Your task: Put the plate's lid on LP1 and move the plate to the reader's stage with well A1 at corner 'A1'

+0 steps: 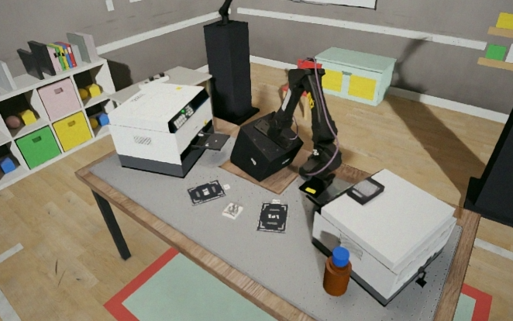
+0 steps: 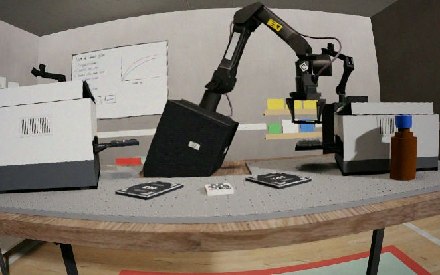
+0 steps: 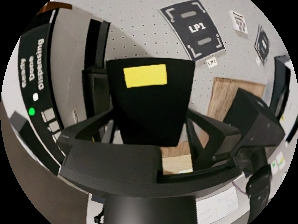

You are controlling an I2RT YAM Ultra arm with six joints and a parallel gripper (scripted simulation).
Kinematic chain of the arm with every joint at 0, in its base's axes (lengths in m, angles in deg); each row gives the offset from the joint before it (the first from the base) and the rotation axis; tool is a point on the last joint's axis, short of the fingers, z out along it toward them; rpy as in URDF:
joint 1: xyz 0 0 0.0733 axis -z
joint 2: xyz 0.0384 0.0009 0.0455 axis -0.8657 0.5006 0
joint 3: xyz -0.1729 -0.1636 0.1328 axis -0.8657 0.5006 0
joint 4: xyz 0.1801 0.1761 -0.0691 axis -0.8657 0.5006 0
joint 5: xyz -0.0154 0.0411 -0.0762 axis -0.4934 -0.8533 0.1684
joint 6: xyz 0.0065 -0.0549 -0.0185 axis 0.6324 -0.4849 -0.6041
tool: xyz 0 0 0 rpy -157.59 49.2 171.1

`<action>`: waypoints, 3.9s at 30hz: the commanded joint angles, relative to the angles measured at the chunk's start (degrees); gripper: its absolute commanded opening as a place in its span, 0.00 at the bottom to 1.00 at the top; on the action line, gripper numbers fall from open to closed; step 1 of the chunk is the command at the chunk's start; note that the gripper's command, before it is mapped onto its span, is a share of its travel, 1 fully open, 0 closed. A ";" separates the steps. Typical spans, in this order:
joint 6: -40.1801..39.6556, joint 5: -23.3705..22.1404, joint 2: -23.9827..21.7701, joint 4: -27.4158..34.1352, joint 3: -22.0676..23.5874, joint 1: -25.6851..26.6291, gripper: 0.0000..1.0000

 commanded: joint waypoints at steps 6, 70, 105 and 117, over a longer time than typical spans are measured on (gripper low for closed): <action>-8.65 -1.60 1.54 -1.84 0.68 3.48 0.85; -57.34 -11.03 12.34 -12.46 4.78 29.12 0.85; -63.62 -12.42 14.39 -12.39 3.50 32.66 0.85; -62.91 -11.95 15.49 -14.59 6.32 31.74 0.85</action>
